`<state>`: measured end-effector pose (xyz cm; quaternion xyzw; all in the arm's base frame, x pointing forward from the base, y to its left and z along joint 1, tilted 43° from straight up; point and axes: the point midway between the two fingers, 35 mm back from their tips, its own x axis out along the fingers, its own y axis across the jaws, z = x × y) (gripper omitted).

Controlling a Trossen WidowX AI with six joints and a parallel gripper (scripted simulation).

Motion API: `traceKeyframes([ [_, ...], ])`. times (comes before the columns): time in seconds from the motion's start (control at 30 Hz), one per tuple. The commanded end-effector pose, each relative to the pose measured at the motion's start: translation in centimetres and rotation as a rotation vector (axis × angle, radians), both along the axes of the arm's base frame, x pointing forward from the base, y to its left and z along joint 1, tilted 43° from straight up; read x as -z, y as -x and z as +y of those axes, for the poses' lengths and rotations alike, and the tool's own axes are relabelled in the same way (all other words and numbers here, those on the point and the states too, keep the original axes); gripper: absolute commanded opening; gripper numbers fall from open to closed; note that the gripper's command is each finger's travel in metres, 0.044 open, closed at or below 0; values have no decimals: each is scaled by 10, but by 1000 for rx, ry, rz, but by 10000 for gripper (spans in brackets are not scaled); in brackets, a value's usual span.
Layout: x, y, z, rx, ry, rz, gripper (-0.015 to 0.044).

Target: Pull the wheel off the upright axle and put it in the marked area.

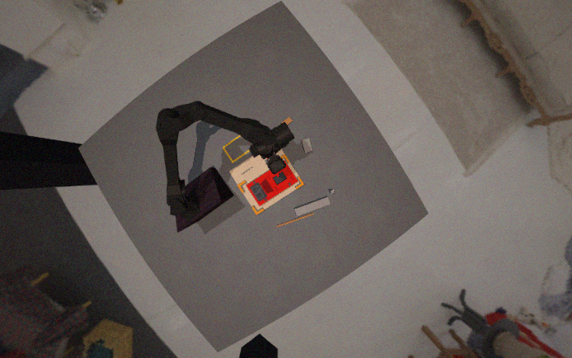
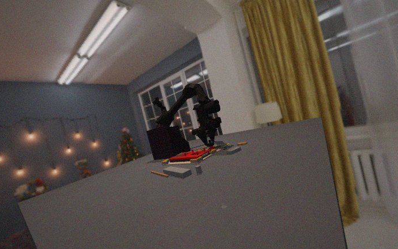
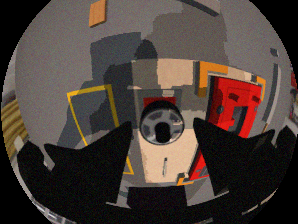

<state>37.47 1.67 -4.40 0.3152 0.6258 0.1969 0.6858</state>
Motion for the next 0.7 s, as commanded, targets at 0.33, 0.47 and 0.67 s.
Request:
traceKeyframes([
  [0.33,0,0,0,0,0,0,168],
  [0.47,0,0,0,0,0,0,83],
  [0.67,-1,0,-1,0,0,0,0],
])
